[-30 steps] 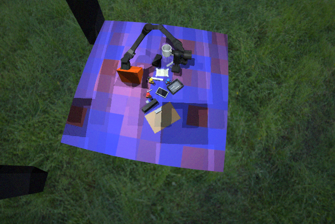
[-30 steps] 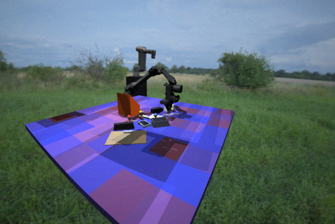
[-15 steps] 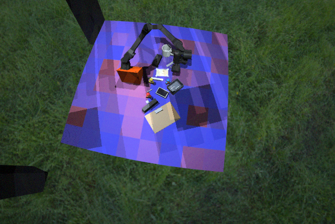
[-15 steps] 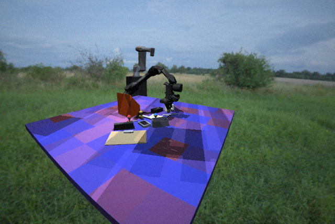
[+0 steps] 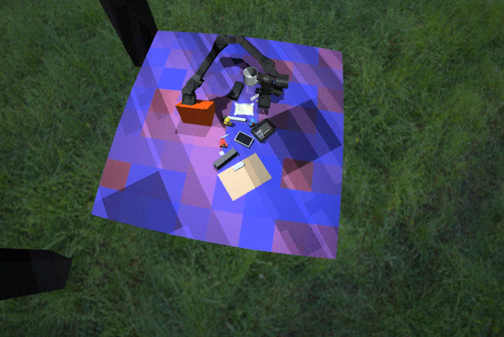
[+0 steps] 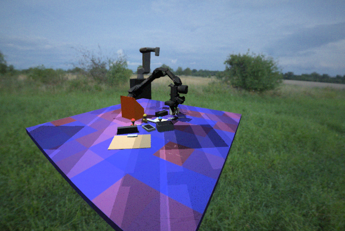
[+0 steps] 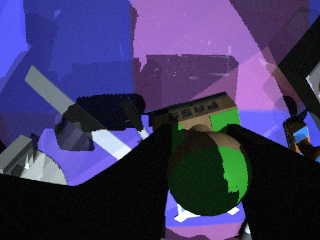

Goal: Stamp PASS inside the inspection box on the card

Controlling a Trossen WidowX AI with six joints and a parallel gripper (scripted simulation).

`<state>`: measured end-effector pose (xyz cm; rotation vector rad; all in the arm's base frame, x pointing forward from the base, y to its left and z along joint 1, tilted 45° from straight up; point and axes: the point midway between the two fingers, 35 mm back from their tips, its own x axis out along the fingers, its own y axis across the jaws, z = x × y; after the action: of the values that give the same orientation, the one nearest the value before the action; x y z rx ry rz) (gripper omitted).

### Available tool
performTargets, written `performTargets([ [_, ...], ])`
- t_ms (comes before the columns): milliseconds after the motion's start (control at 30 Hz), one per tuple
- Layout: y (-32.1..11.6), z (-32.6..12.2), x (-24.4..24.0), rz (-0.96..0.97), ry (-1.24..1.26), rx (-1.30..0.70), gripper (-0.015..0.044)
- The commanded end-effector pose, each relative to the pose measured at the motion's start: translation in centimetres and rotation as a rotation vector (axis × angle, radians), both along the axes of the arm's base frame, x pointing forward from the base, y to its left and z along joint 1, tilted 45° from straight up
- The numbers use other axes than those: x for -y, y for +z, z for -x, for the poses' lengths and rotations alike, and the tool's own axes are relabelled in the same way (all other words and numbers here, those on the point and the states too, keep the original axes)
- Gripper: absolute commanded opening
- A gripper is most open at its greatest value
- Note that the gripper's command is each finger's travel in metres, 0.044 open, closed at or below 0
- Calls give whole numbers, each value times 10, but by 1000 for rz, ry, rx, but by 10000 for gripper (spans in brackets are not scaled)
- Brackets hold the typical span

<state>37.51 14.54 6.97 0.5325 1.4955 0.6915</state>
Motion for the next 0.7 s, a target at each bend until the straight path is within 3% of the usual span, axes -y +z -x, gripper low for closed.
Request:
performTargets([
  [0,3,0,1,-6,3,6,0],
  [333,5,0,5,-5,3,6,0],
  [667,-55,3,70,23,-3,8,0],
])
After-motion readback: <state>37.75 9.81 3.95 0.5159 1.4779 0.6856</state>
